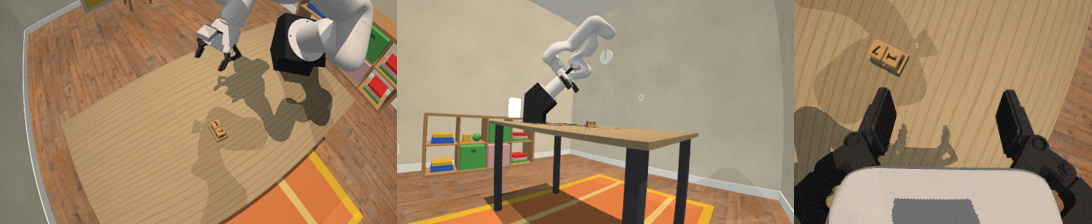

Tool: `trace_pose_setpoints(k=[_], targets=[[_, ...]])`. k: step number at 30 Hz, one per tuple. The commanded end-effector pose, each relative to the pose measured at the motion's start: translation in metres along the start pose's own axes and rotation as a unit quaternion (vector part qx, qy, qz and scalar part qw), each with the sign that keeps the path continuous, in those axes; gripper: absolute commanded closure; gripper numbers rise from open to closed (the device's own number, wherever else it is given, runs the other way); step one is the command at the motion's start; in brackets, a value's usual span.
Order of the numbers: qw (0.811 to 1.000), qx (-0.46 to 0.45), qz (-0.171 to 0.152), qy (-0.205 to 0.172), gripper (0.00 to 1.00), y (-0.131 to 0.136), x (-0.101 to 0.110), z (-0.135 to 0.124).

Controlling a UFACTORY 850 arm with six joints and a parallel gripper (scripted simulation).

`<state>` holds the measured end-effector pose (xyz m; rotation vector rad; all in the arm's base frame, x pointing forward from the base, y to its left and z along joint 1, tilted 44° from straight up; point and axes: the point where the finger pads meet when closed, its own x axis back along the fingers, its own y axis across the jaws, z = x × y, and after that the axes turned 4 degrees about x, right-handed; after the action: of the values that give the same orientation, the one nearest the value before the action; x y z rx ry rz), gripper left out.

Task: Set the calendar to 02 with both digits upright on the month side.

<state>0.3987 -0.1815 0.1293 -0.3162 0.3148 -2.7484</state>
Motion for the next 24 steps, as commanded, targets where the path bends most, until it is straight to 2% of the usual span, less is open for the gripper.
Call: trace_pose_setpoints(k=[1,3,5,11,12,17,18,20,21,22,24], targets=[[0.996,0.061,0.032,-0.053,0.00,-0.015,-0.024,0.000],[0.996,0.061,0.032,-0.053,0.00,-0.015,-0.024,0.000],[0.988,0.113,0.060,-0.091,0.00,-0.028,-0.039,-0.001],[0.968,0.188,0.097,-0.138,0.00,-0.045,-0.058,0.000],[0.957,0.217,0.110,-0.154,0.00,-0.052,-0.065,0.000],[0.927,0.289,0.142,-0.192,0.00,-0.068,-0.081,0.003],[0.916,0.312,0.152,-0.203,0.00,-0.073,-0.086,0.004],[0.916,0.312,0.152,-0.203,0.00,-0.073,-0.086,0.004],[0.904,0.334,0.160,-0.212,0.00,-0.077,-0.090,0.005],[0.885,0.367,0.173,-0.227,0.00,-0.084,-0.096,0.008],[0.873,0.388,0.181,-0.235,0.00,-0.089,-0.100,0.010]])
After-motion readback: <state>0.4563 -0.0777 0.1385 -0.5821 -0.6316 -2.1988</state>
